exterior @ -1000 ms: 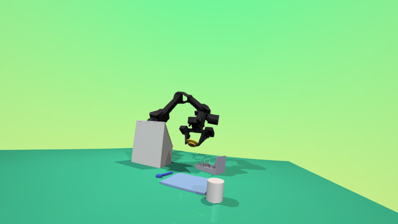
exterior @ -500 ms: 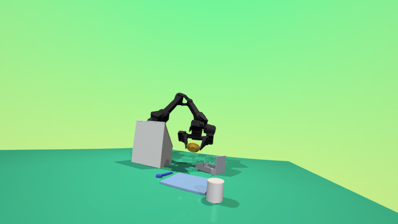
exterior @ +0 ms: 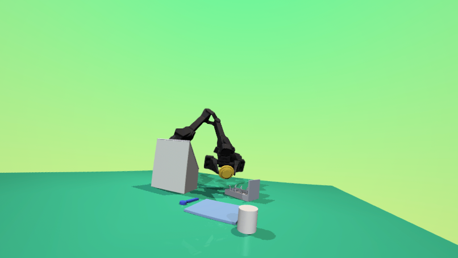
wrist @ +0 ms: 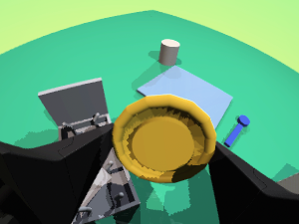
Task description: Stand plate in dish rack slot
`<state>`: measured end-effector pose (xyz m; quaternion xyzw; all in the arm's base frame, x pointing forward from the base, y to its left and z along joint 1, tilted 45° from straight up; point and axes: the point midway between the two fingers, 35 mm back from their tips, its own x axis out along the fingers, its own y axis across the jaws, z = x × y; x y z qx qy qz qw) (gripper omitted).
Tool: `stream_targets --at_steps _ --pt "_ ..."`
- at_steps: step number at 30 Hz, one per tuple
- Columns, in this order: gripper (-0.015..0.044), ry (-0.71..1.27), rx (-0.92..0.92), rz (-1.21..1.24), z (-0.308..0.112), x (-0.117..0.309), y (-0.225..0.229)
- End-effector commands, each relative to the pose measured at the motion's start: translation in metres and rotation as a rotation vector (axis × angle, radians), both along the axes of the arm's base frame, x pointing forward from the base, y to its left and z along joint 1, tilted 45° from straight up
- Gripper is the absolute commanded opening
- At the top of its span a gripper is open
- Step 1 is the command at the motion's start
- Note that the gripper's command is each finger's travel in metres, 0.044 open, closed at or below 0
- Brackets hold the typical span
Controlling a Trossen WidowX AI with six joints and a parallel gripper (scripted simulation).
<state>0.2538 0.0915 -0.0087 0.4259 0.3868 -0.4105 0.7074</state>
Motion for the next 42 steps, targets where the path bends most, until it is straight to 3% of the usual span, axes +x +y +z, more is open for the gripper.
stream_targets --at_steps 1,25,42 --pt "0.0000 -0.088 -0.066 0.040 0.002 0.001 0.005" --pt "0.0000 -0.587 -0.278 0.207 0.036 -0.011 0.043" --pt "0.0000 -0.598 -0.281 0.211 0.029 -0.007 0.049"
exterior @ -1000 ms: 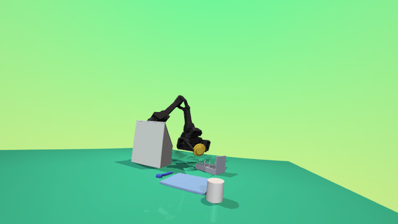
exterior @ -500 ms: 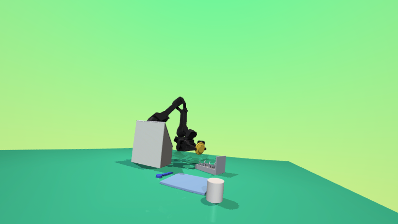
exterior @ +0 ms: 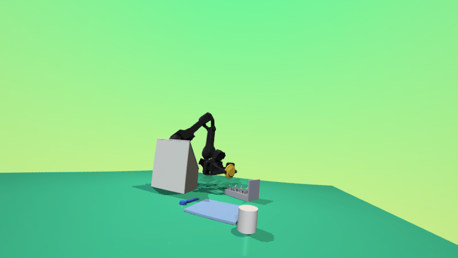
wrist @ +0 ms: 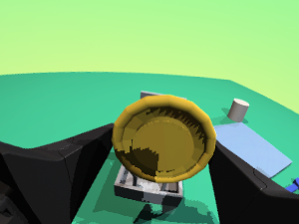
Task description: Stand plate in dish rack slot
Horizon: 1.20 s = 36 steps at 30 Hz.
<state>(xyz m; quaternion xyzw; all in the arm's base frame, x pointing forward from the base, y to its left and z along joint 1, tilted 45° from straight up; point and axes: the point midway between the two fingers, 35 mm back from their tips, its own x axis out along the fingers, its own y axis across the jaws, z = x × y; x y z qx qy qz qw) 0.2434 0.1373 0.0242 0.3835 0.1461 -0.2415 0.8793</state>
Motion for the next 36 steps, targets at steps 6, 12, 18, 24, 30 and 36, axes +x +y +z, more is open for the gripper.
stream_targets --at_steps 6,12,18,24,30,36 --pt "0.0000 0.000 -0.001 -0.001 -0.016 0.010 0.009" --pt "0.0000 0.000 -0.002 -0.002 -0.024 0.016 0.011" --pt "0.0000 0.001 -0.003 -0.003 -0.027 0.024 0.008" --pt "0.0000 0.001 -0.004 -0.003 -0.029 0.027 0.007" --pt "0.0000 -0.001 -0.002 -0.005 -0.032 0.037 0.004" --pt "0.0000 -0.001 -0.001 -0.006 -0.048 0.037 0.020"
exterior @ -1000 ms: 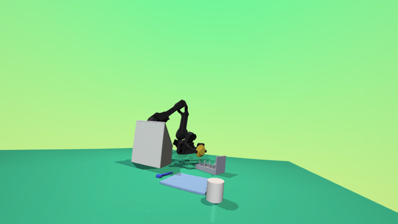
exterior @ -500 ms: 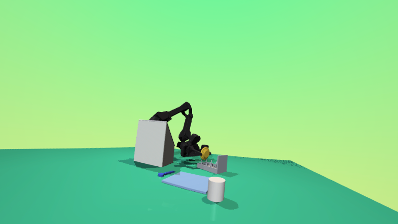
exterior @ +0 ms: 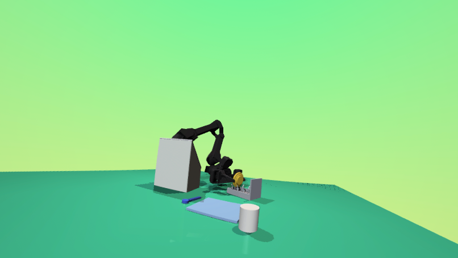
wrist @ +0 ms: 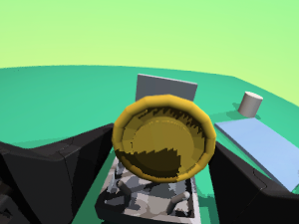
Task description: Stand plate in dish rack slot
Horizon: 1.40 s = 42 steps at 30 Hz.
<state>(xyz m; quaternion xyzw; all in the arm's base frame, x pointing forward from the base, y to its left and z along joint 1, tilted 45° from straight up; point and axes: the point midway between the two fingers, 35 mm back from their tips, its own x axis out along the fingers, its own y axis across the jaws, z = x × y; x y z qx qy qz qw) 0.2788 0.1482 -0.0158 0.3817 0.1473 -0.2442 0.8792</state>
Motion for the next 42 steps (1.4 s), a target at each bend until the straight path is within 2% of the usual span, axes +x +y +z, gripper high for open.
stream_targets --at_steps 1,15,30,39,42 --pt "0.0000 -0.007 0.003 -0.002 -0.008 0.001 0.009" --pt "0.0000 0.003 0.000 0.006 -0.006 0.000 0.006" --pt "0.0394 0.001 0.002 0.004 -0.006 0.000 0.006" --pt "0.0400 0.001 0.002 0.004 -0.006 0.000 0.006" --pt "0.0400 0.004 0.004 0.002 0.006 0.003 -0.002"
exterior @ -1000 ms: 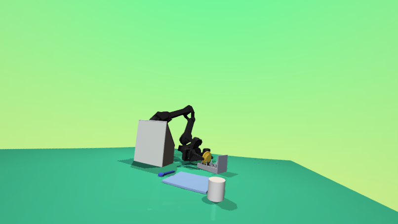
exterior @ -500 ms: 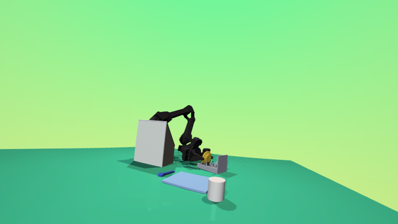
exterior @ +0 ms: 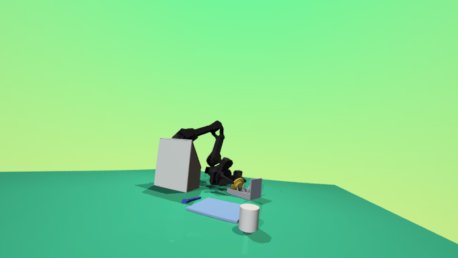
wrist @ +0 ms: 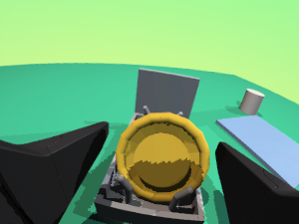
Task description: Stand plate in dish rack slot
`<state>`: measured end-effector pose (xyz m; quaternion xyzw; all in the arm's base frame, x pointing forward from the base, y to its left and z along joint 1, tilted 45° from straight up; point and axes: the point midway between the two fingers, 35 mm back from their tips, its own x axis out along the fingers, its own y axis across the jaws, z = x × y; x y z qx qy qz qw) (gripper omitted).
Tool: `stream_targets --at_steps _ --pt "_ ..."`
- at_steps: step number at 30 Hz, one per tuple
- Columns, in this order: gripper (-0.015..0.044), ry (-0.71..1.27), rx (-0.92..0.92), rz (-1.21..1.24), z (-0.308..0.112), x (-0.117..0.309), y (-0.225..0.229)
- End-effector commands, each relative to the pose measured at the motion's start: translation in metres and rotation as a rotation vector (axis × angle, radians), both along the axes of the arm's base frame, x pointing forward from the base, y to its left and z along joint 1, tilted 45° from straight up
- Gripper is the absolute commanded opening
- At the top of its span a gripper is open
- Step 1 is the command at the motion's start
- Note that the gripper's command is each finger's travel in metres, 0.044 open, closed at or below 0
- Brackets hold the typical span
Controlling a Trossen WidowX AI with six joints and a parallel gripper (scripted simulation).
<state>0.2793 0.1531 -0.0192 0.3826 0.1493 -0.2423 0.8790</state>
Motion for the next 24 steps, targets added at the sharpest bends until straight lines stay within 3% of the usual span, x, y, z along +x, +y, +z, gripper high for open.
stream_targets --at_steps 1,12,18,24 --pt "0.0400 0.004 0.003 -0.004 0.017 0.003 -0.013" --pt "0.0400 -0.018 -0.002 -0.001 0.086 0.006 -0.078" --pt "0.0400 -0.001 -0.017 0.003 0.085 0.007 -0.080" --pt "0.0400 0.157 -0.131 0.045 0.070 0.015 -0.095"
